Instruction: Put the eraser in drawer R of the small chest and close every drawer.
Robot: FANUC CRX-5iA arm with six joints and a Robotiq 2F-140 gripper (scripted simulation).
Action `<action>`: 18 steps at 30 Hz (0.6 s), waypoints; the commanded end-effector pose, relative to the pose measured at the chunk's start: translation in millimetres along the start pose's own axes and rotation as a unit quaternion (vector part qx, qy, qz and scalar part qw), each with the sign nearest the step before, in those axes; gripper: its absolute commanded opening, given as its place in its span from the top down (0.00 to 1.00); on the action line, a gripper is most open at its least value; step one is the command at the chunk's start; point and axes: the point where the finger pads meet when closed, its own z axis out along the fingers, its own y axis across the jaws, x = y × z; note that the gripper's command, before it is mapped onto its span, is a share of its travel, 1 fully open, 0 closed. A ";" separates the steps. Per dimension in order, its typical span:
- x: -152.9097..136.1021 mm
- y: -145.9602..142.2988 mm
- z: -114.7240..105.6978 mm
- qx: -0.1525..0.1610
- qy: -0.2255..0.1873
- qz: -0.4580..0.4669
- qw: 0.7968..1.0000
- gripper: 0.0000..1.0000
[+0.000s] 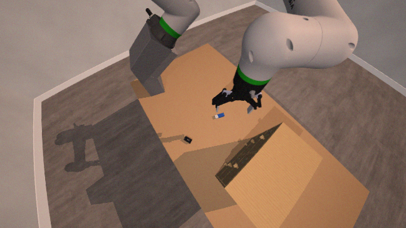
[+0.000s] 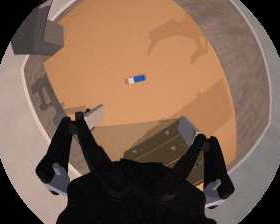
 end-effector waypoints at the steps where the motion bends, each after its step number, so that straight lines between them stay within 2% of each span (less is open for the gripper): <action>1: -5.1 -5.1 -0.6 0.002 0.000 0.071 0.997 0.00; 3: -5.1 -5.1 -0.6 0.002 0.000 0.071 0.997 0.00; 9: -11.3 -11.6 -1.1 0.002 -0.001 0.157 0.988 0.00; 18: -21.1 -21.9 -1.9 0.002 -0.001 0.289 0.957 0.00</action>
